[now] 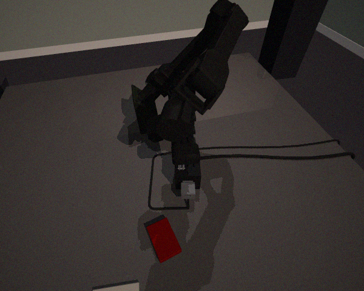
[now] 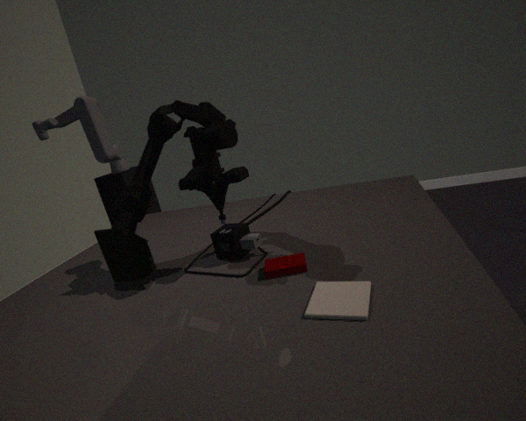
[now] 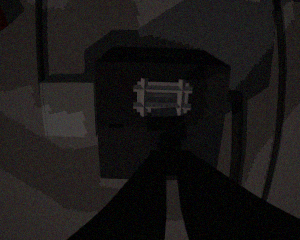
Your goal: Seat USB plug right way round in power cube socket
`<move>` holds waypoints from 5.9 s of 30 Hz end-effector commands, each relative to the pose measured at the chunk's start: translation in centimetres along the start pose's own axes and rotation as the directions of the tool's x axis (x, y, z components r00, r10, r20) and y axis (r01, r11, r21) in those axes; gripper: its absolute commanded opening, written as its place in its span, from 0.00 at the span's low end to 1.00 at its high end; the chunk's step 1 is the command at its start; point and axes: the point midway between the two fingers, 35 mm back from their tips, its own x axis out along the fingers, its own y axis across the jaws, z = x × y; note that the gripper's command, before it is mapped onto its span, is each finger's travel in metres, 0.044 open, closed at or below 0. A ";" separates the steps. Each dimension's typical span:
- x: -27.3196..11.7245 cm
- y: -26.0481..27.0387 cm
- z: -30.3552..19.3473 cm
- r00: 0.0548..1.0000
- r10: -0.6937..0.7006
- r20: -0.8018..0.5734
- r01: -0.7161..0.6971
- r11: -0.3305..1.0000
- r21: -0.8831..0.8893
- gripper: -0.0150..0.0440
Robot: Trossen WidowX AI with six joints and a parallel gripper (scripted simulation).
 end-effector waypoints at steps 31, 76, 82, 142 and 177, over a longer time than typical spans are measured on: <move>0.1 0.0 0.0 1.000 -0.001 0.000 0.001 0.628 -0.779 0.25; 0.1 0.0 0.0 1.000 -0.001 0.000 -0.001 -0.479 -0.878 0.25; 0.1 0.0 0.0 1.000 -0.002 0.000 -0.001 -0.611 -0.792 0.25; 0.2 -0.1 0.1 1.000 -0.003 0.006 -0.002 -0.993 -0.117 0.25; 0.7 -0.1 0.3 1.000 -0.005 0.022 -0.002 -0.995 -0.104 0.25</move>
